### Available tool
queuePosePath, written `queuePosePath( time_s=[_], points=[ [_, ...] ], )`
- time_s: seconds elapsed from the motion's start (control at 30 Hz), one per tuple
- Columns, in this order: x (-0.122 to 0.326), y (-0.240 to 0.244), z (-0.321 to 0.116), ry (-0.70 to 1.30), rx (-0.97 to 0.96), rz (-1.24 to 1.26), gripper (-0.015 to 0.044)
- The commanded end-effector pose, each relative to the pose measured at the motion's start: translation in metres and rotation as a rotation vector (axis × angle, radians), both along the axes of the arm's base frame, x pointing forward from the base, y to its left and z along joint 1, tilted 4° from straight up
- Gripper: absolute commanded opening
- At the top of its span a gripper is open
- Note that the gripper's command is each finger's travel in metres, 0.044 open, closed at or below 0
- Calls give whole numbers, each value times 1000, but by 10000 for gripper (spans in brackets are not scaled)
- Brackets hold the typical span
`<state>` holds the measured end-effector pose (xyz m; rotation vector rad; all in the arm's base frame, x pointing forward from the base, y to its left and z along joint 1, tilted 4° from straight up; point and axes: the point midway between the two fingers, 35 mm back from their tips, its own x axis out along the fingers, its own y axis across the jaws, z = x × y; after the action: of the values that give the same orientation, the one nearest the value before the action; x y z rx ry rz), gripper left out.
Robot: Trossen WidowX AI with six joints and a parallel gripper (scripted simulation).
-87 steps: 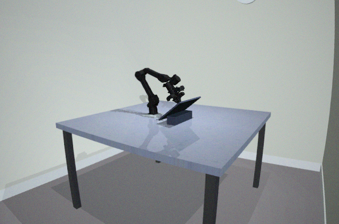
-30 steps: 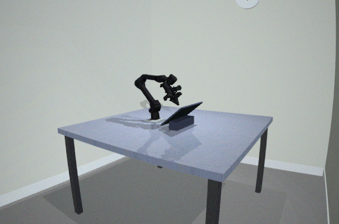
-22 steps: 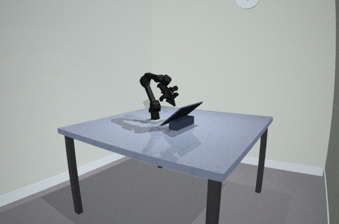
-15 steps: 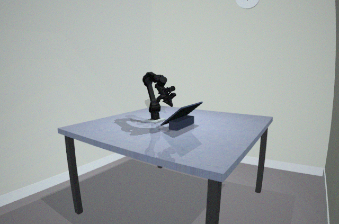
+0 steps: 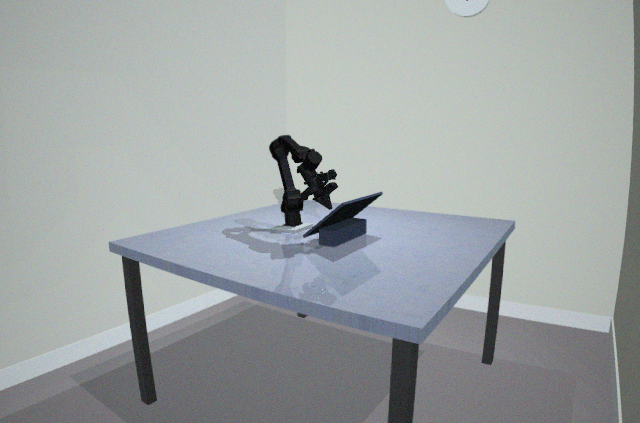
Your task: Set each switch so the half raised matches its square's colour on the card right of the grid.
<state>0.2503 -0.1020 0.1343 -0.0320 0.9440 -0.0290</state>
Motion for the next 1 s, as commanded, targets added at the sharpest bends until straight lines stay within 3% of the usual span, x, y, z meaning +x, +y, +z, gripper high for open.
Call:
queuePosePath(
  time_s=[0.0,0.97],
  points=[
    [1,0,-6,8,3,-5,0],
    [9,0,-16,8,3,-5,0]
  ],
)
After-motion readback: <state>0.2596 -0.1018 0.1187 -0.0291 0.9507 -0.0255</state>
